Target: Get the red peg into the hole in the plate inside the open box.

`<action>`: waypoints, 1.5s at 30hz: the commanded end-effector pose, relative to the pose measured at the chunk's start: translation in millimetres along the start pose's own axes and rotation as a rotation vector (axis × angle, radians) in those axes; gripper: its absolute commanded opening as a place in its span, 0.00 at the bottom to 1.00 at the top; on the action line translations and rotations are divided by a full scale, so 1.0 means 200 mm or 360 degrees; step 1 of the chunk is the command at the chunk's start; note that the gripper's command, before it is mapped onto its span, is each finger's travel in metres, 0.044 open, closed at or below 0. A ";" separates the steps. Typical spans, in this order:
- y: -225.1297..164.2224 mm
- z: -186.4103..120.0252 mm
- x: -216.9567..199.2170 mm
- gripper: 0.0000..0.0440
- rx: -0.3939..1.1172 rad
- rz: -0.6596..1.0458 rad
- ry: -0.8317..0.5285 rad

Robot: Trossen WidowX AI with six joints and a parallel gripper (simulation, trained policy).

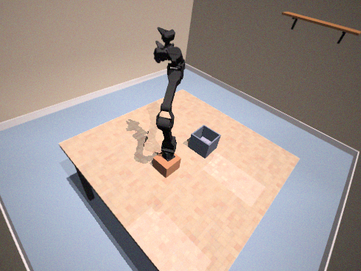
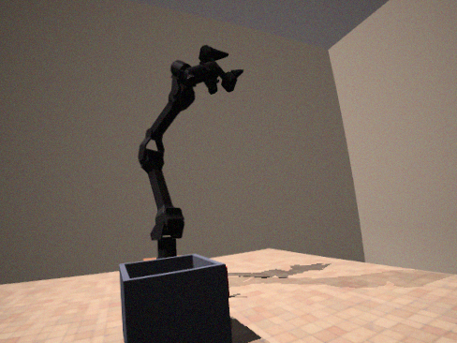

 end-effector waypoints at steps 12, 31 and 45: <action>-0.22 -0.12 0.14 1.00 0.0470 0.0702 -0.0022; -0.45 -0.37 0.33 1.00 0.1109 0.1510 -0.0244; -0.53 -0.61 0.51 1.00 0.1595 0.2049 -0.0533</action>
Point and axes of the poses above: the point midway between the two fingers, 35 mm back from their tips, its own z axis out along the fingers, its own x axis across the jaws, y = z × x, the point moved 8 cm from there along -z, back along the fingers, and after that the axes turned 14 degrees about z, right-handed, at the moved point
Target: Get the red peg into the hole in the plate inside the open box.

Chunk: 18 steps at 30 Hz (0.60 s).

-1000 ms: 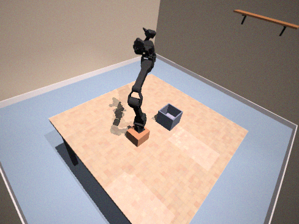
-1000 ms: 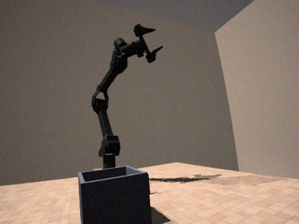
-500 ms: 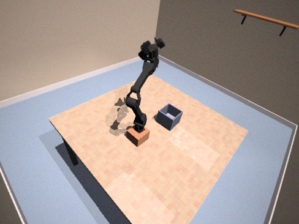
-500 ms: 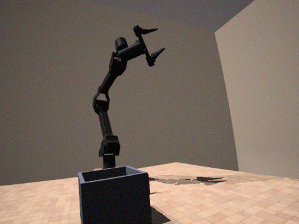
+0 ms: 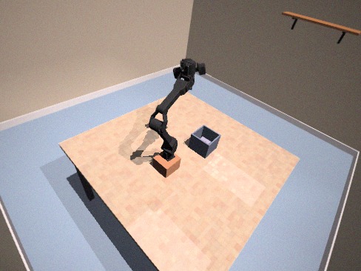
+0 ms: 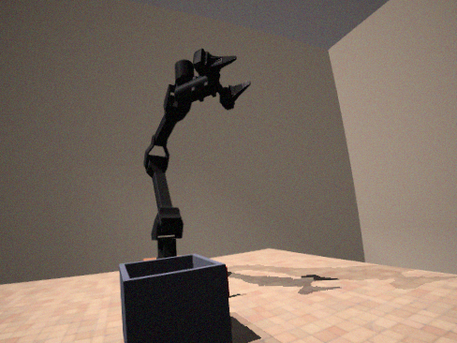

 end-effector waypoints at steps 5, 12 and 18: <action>-0.17 -0.04 -0.07 1.00 0.0213 0.0364 -0.0179; -0.31 -0.09 -0.11 1.00 0.0379 0.0678 -0.0338; -0.43 -0.14 -0.13 1.00 0.0509 0.0951 -0.0479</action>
Point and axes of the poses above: the point midway between the two fingers, 35 mm back from their tips, its own z axis out along the fingers, its own x axis across the jaws, y = z × x, the point moved 8 cm from there along -z, back along the fingers, and after that the axes turned 14 degrees about z, right-handed, at the moved point
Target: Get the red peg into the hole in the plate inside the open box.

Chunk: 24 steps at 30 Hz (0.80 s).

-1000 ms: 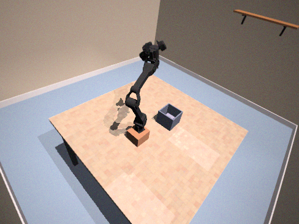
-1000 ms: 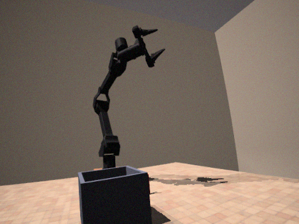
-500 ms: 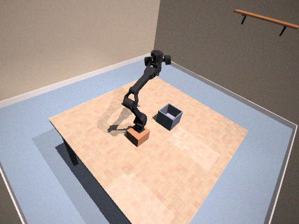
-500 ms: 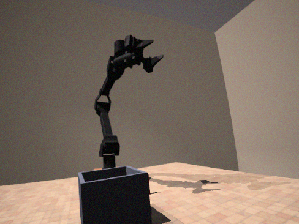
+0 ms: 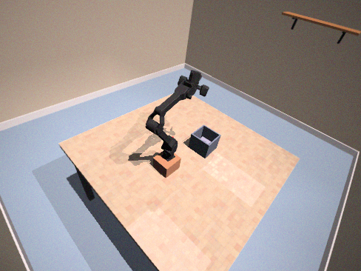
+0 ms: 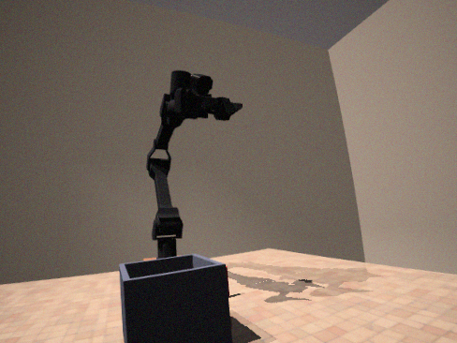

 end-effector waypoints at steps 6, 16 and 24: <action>-0.15 -0.01 -0.12 1.00 0.0185 0.0427 -0.0216; -0.32 -0.04 -0.21 1.00 0.0364 0.0897 -0.0450; -0.45 -0.05 -0.24 1.00 0.0505 0.1270 -0.0642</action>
Point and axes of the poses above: the point midway between the two fingers, 35 mm back from their tips, its own z axis out along the fingers, its own x axis across the jaws, y = z × x, the point moved 8 cm from there along -z, back along the fingers, and after that the axes turned 14 degrees about z, right-handed, at the moved point
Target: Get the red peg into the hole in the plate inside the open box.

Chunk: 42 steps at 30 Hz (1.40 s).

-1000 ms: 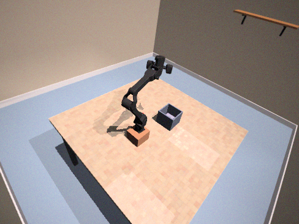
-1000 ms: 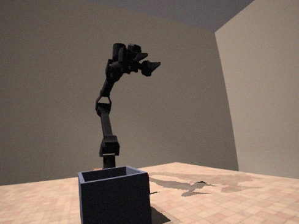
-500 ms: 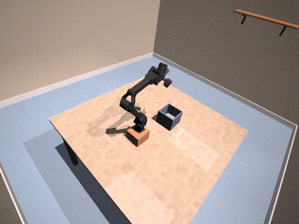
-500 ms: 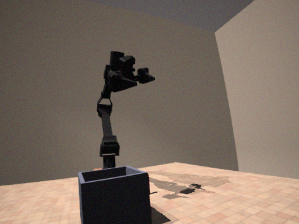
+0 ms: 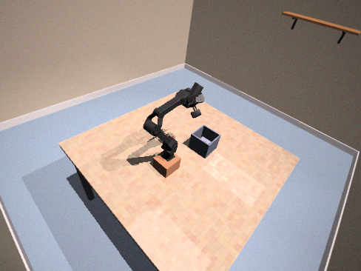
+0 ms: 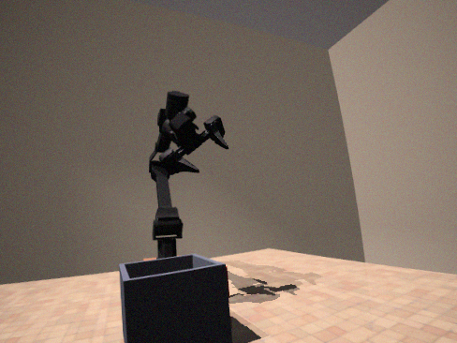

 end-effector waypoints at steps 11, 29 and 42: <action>-0.18 0.09 -0.11 1.00 0.0265 0.0603 -0.0354; -0.43 0.19 -0.14 0.97 0.0333 0.1272 -0.0843; -0.59 0.27 -0.17 0.98 0.0191 0.1583 -0.1194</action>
Point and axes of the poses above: the point midway between the two fingers, 35 mm back from their tips, its own z axis out along the fingers, its own x axis across the jaws, y = z × x, the point moved 8 cm from there along -z, back along the fingers, and after that the axes turned 14 degrees about z, right-handed, at the moved point
